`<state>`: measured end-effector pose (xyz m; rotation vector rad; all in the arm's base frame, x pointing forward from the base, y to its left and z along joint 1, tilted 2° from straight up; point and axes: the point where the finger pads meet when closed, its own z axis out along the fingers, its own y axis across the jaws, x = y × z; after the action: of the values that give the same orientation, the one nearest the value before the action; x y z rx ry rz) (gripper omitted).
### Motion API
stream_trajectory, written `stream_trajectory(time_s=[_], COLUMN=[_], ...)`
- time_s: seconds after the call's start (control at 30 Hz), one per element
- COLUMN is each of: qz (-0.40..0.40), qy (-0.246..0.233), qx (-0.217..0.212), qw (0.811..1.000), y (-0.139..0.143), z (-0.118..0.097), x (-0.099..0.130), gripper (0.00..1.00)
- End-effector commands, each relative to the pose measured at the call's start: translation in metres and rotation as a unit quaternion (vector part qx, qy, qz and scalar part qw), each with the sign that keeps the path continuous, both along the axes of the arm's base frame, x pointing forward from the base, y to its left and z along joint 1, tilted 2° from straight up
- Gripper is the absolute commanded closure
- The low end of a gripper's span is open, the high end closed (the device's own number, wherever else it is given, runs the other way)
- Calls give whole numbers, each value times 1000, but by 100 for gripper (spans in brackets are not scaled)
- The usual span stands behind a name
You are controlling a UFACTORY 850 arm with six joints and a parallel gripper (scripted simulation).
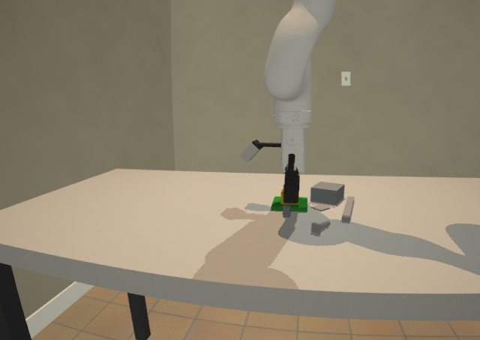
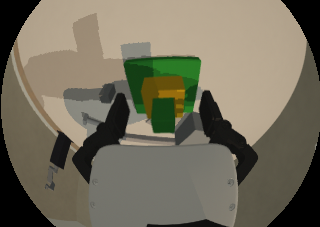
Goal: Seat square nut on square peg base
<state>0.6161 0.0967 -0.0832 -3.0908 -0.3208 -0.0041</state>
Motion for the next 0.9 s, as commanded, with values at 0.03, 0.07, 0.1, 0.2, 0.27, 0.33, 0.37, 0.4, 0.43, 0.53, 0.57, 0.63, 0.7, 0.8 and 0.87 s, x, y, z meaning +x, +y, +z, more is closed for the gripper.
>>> stream_trajectory(time_s=[0.03, 0.07, 0.1, 0.2, 0.27, 0.33, 0.37, 0.4, 0.43, 0.53, 0.57, 0.63, 0.7, 0.8, 0.87], qz=[0, 0, 0, 0, 0, 0, 0, 0, 0, 0, 0, 0, 0, 0, 0], qy=[-1, -1, -1, -1, -1, -1, -1, -1, -1, -1, -1, -1, -1, -1, -1], qx=[0, 0, 0, 0, 0, 1, 1, 1, 1, 0, 0, 0, 0, 0, 0], qw=[1000, 1000, 1000, 1000, 1000, 1000, 1000, 1000, 1000, 1000, 1000, 1000, 1000, 1000, 1000], y=[0, 0, 0, 0, 0, 0, 0, -1, -1, -3, -4, -5, -5, -5, -5], z=[1, 1, 1, 1, 6, 29, 49, 71, 89, 128, 142, 163, 163, 163, 163], x=[1, 1, 1, 1, 2, 5, 6, 7, 7, 5, 4, 3, 3, 3, 3], gripper=[0, 0, 0, 0, 0, 0, 0, 0, 0, 0, 0, 0, 0, 0, 0])
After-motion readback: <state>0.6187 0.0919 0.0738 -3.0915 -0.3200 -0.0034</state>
